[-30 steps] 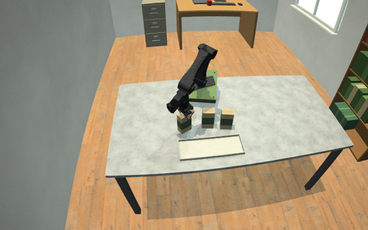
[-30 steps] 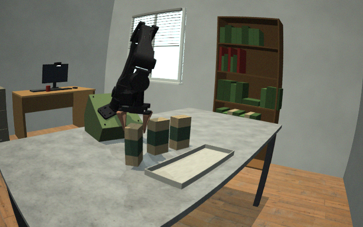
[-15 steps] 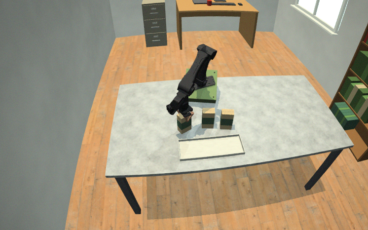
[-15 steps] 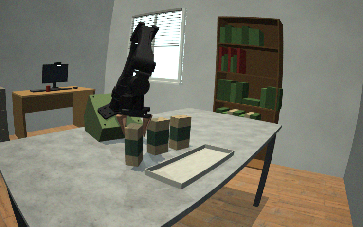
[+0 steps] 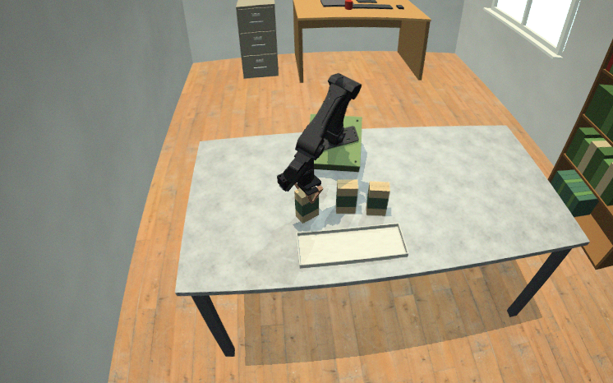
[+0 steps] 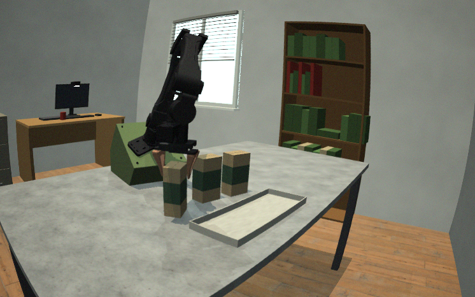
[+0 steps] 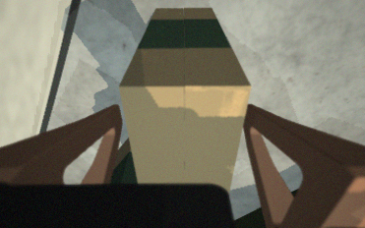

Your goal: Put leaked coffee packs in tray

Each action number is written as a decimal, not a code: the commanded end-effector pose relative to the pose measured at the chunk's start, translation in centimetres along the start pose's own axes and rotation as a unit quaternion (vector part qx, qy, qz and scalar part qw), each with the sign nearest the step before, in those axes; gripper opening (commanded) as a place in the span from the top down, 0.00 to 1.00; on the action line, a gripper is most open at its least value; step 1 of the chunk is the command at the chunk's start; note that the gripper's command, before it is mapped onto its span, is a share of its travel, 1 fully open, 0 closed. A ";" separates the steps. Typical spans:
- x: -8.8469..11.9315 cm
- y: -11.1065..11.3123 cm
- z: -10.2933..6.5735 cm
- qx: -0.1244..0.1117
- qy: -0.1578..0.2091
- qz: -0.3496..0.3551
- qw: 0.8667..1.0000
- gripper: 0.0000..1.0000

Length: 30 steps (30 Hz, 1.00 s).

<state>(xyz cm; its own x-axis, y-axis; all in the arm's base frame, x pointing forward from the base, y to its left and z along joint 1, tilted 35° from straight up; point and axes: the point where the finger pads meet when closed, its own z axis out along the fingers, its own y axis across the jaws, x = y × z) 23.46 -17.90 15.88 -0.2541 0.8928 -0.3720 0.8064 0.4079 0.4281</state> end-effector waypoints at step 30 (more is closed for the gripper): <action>0.0 -0.1 0.0 0.003 -0.005 -0.001 1.000 0.76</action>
<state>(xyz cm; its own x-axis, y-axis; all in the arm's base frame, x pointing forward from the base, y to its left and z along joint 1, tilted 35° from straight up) 23.46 -17.94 15.88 -0.2532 0.8925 -0.3734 0.8070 0.4077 0.4272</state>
